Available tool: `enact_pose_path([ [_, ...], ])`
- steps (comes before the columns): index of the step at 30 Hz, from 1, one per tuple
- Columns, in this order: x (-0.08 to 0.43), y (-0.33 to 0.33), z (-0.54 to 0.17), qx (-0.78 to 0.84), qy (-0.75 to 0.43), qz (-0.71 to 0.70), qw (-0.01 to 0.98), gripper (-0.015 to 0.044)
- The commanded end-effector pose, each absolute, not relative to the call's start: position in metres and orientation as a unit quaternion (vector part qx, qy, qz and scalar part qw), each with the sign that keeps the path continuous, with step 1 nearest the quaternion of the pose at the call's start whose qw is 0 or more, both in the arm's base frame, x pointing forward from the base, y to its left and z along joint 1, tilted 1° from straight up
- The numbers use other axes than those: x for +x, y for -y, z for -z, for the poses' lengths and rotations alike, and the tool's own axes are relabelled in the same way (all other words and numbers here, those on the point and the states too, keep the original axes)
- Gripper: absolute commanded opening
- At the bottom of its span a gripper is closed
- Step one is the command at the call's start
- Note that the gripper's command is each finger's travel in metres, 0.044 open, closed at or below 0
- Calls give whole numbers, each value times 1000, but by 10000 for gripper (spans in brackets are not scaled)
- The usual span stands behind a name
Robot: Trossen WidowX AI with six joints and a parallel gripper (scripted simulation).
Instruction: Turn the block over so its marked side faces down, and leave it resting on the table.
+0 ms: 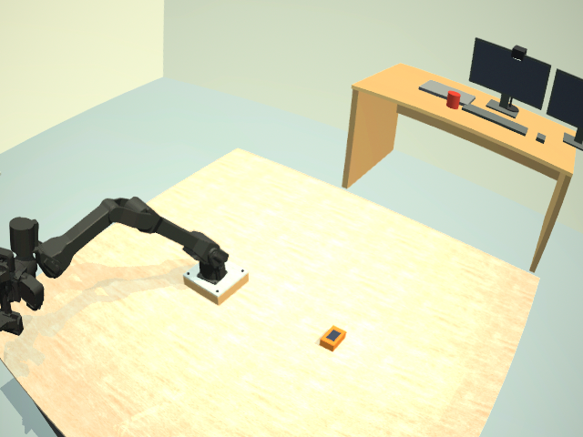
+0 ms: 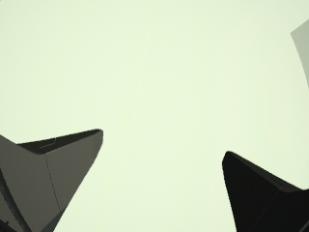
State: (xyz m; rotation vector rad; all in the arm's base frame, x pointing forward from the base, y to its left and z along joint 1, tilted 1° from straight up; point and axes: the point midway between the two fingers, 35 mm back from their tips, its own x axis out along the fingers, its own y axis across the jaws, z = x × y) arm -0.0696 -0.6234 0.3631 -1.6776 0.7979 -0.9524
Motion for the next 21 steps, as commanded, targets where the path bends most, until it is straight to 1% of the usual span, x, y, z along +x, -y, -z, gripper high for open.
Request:
enact_pose_path([
  [1, -68, 623, -363, -694, -329, 394, 505, 426],
  [2, -63, 624, -363, -692, -326, 393, 510, 440],
  [7, -15, 626, -355, -660, -299, 385, 571, 440],
  [10, 33, 626, -343, -618, -278, 374, 633, 440],
  [12, 46, 621, -335, -581, -264, 373, 674, 440],
  [16, 114, 612, -312, -503, -248, 348, 752, 440],
  [21, 188, 589, -285, -413, -243, 310, 821, 440],
])
